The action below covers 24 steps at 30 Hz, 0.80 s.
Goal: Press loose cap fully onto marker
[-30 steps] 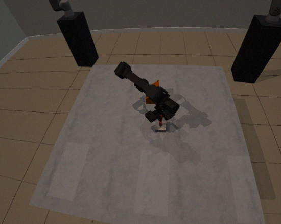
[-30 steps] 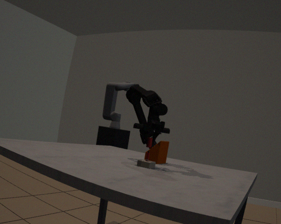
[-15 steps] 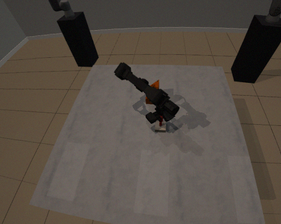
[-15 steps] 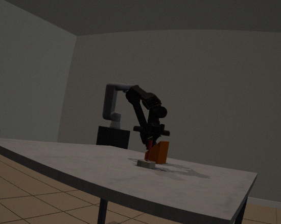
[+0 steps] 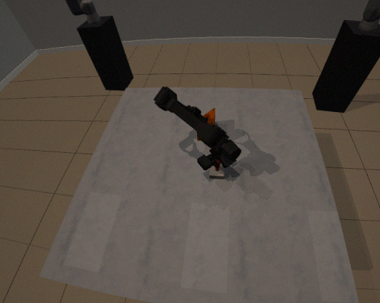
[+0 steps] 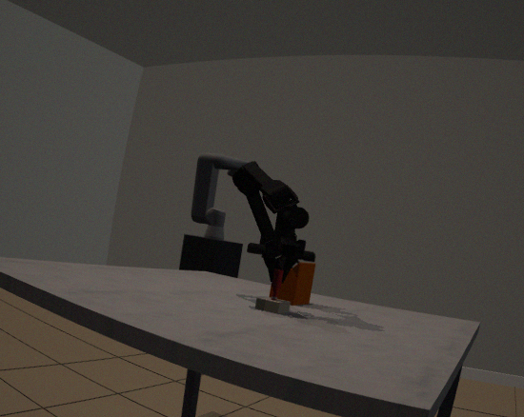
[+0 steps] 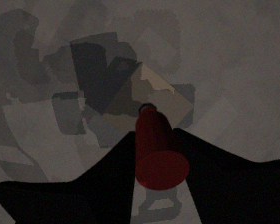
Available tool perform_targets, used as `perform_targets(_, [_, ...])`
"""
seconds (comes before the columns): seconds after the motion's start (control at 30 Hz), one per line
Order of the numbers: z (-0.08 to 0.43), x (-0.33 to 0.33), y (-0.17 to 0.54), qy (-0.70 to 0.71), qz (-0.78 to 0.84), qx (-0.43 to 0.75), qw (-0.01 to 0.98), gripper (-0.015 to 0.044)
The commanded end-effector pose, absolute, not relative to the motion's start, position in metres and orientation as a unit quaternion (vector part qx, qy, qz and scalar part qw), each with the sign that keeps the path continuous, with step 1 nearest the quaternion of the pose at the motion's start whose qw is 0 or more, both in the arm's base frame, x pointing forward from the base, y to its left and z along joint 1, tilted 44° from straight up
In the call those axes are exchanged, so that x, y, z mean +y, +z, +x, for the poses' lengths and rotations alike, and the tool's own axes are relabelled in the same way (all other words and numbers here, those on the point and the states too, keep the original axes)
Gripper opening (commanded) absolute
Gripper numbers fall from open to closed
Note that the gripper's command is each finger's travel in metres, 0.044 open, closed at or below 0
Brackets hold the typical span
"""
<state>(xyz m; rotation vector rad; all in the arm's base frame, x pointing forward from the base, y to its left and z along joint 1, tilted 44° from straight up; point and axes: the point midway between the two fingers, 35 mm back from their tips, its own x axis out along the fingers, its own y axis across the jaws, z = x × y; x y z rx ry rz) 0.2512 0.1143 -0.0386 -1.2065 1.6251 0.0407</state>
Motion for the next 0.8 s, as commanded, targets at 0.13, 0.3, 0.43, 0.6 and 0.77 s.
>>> perform_targets(0.13, [0.251,0.105,-0.048,0.017,-0.509,0.68,0.527,0.0])
perform_targets(0.3, [0.251,0.1,-0.054,0.017,-0.509,0.68,0.527,0.0])
perform_targets(0.43, [0.251,0.099,-0.055,0.017,-0.509,0.68,0.527,0.0])
perform_targets(0.6, [0.251,0.099,-0.055,0.017,-0.509,0.68,0.527,0.0])
perform_targets(0.77, [0.251,0.099,-0.054,0.016,-0.507,0.681,0.528,0.0131])
